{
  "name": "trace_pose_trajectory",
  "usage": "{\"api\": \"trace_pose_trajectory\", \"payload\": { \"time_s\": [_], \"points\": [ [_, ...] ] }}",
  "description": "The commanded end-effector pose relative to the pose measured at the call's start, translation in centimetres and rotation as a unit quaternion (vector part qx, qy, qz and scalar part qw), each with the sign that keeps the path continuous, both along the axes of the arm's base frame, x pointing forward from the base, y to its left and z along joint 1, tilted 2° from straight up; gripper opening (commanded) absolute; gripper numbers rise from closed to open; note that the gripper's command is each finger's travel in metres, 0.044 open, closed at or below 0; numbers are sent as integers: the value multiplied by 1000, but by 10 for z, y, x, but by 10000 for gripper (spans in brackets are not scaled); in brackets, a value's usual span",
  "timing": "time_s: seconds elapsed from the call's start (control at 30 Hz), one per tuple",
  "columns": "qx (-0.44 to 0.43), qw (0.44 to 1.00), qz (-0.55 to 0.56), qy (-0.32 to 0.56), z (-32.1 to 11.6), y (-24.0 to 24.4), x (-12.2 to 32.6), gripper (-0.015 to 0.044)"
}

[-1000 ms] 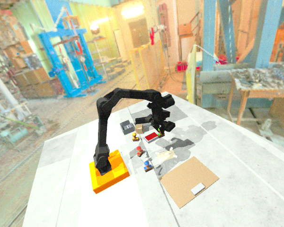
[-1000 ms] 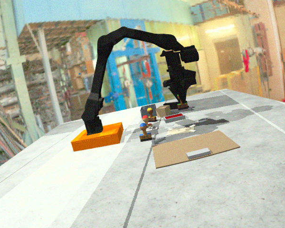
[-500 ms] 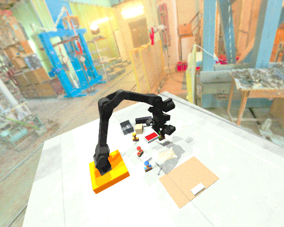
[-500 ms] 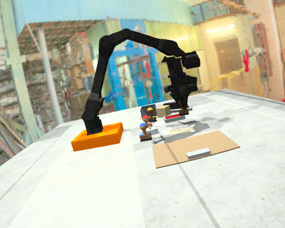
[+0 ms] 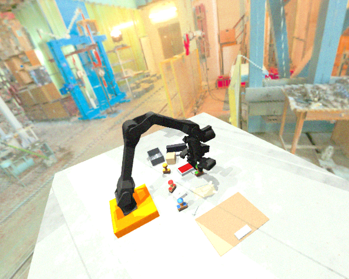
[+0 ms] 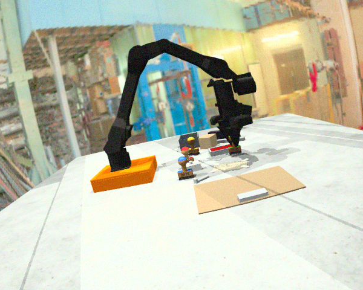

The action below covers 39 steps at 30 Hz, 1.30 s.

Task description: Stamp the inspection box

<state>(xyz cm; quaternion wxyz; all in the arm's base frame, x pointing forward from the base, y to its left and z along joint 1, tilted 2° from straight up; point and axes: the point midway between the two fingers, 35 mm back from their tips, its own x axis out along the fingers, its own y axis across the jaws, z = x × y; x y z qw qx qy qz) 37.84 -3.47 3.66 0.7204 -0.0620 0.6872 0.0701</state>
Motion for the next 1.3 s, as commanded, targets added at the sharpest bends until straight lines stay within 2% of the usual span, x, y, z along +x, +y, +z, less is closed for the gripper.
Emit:
{"api": "trace_pose_trajectory", "payload": {
  "time_s": [0.0, 0.03, 0.37, 0.5, 0.77, 1.27],
  "points": [
    [1, 1000, -3, 2, -6, 1, -2, 0],
    [1, 1000, -3, 2, -6, 1, -2, 0],
    [0, 1000, 0, 1, -3, 0, 0, 263],
    [0, 1000, 0, 1, 6, 0, 1, 264],
    [0, 1000, -3, 2, 112, -3, -5, 264],
    [0, 1000, -3, 2, 114, -3, -5, 264]
  ]
}}
